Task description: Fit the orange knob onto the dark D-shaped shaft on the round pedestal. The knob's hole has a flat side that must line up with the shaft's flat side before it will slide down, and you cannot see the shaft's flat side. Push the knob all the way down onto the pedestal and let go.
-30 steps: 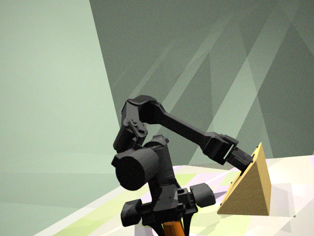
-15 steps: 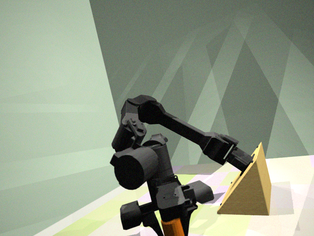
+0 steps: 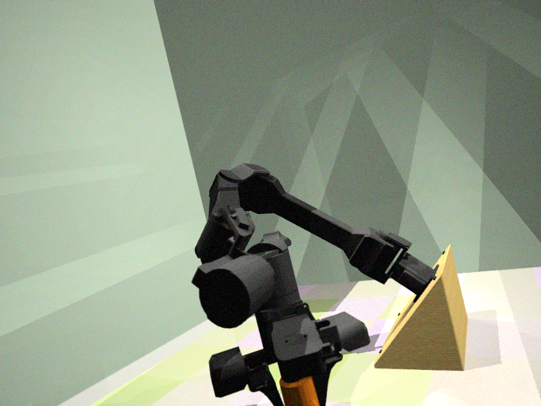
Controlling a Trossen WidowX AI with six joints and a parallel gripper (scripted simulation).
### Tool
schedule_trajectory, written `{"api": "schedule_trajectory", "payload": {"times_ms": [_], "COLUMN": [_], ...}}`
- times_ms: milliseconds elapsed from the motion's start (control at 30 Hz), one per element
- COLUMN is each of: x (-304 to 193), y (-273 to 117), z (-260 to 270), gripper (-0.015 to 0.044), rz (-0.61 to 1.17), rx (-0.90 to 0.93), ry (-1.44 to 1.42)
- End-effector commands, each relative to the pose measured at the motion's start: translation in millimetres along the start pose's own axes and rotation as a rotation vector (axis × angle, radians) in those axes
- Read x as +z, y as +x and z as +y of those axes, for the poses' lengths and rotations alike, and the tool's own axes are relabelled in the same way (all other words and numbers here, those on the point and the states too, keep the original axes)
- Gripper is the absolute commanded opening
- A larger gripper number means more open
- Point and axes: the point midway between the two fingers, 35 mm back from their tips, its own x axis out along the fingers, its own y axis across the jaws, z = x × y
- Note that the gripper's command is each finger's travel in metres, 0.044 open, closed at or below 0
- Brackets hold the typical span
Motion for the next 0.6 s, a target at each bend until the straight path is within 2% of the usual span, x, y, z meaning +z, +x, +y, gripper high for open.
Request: {"api": "schedule_trajectory", "payload": {"times_ms": [0,300,567], "x": [0.6,0.7,2.7], "y": [0.2,-4.3,-5.3], "z": [-0.3,-2.5,-3.7], "gripper": [0.0000,0.0000,0.0000], "rz": [-0.003,-0.003,-0.003], "rx": [-0.003,-0.003,-0.003], "ry": [-0.004,-0.012,-0.213]}}
